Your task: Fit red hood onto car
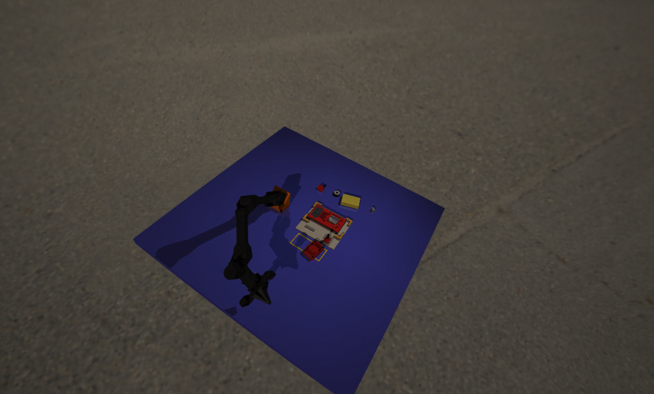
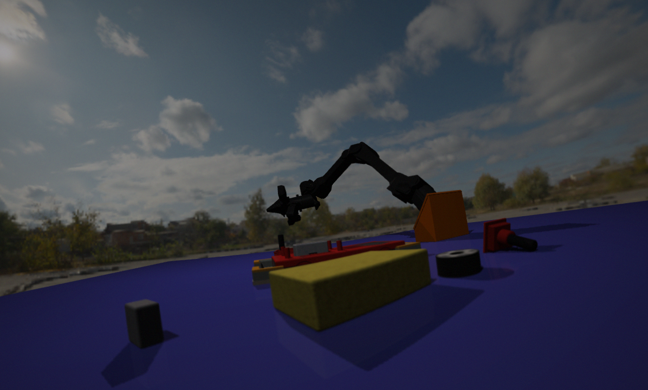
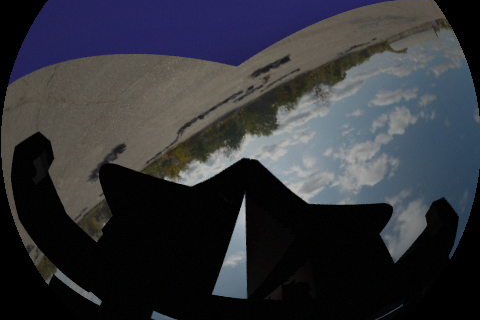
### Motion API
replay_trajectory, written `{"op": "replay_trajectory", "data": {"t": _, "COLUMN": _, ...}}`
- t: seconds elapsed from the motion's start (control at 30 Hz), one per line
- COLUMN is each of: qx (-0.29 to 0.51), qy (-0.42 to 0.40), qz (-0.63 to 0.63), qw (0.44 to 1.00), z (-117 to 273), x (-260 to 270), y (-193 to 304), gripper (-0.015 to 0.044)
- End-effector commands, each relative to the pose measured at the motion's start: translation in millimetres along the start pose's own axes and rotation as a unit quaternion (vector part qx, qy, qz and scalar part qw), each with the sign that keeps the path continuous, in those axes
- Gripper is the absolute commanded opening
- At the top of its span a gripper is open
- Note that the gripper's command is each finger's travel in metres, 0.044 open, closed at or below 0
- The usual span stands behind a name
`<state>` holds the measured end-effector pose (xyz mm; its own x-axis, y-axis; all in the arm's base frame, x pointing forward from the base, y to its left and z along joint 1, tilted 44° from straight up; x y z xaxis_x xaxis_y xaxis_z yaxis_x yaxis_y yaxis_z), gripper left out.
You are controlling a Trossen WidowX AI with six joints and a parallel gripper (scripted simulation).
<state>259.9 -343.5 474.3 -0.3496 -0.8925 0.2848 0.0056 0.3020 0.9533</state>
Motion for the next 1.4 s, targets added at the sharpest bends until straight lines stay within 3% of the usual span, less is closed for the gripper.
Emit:
{"op": "replay_trajectory", "data": {"t": 0.0, "qx": -0.003, "qy": 0.0, "qz": -0.007, "qw": 1.0, "z": -1.4, "x": -1.1, "y": -1.5, "gripper": 0.0026}}
{"op": "replay_trajectory", "data": {"t": 0.23, "qx": -0.13, "qy": -0.03, "qz": -0.248, "qw": 0.96, "z": -44.1, "x": -57.5, "y": -62.4, "gripper": 0.021}}
{"op": "replay_trajectory", "data": {"t": 0.53, "qx": -0.319, "qy": -0.13, "qz": -0.455, "qw": 0.821, "z": -58.9, "x": -160.8, "y": -139.7, "gripper": 0.044}}
{"op": "replay_trajectory", "data": {"t": 0.77, "qx": -0.439, "qy": -0.263, "qz": -0.486, "qw": 0.708, "z": -33.2, "x": -243.9, "y": -185.7, "gripper": 0.044}}
{"op": "replay_trajectory", "data": {"t": 0.93, "qx": -0.482, "qy": -0.372, "qz": -0.439, "qw": 0.661, "z": 1.0, "x": -293.7, "y": -204.7, "gripper": 0.044}}
{"op": "replay_trajectory", "data": {"t": 1.13, "qx": -0.457, "qy": -0.492, "qz": -0.327, "qw": 0.664, "z": 46.9, "x": -341.4, "y": -208.0, "gripper": 0.044}}
{"op": "replay_trajectory", "data": {"t": 1.37, "qx": -0.439, "qy": -0.51, "qz": -0.299, "qw": 0.677, "z": 56.1, "x": -350.0, "y": -205.2, "gripper": 0.044}}
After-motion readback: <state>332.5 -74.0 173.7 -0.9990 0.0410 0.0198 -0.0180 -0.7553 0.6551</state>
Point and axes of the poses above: the point midway between the two fingers, 35 mm back from their tips, its own z axis back along the fingers, its own x axis across the jaws, y = z × x, the point moved 4 cm from there along z, back along the fingers, and after that the axes turned 13 degrees about z, right-handed, at the moved point
